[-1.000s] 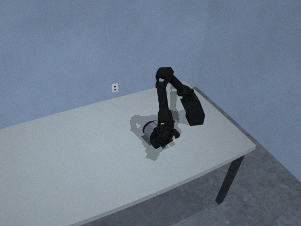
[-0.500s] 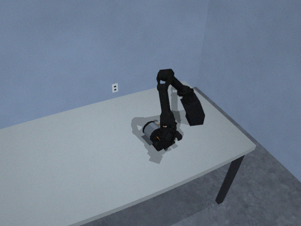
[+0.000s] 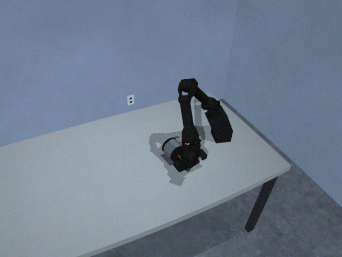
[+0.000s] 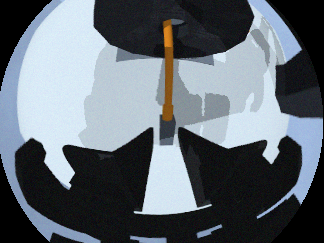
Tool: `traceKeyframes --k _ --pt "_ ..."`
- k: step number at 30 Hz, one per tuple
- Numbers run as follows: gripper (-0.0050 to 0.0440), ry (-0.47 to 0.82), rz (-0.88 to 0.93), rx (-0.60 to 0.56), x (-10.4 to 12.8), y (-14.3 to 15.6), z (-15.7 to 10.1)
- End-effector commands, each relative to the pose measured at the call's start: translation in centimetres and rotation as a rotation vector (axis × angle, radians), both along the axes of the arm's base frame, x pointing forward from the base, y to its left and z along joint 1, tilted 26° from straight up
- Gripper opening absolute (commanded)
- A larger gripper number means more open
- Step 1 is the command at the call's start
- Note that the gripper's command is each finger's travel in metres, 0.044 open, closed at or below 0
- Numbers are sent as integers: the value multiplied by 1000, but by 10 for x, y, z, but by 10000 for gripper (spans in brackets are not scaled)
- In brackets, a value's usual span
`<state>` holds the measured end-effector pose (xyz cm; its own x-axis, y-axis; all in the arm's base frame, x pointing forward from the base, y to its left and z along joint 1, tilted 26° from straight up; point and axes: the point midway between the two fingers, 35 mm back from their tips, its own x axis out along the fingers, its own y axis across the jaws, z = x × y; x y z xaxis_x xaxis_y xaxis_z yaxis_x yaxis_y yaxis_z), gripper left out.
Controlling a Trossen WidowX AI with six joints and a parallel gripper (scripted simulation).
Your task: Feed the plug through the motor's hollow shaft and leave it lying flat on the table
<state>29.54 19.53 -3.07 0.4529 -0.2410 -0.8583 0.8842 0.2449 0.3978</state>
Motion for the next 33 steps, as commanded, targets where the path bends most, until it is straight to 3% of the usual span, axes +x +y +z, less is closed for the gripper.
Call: traceKeyframes --k 1,12,14,33 --pt "105 1 1 -1 0 0 0" --pt "32 1 1 -1 0 0 0" --pt "0 1 0 -1 -2 1 -1" --pt "0 -2 1 -6 -31 19 -17"
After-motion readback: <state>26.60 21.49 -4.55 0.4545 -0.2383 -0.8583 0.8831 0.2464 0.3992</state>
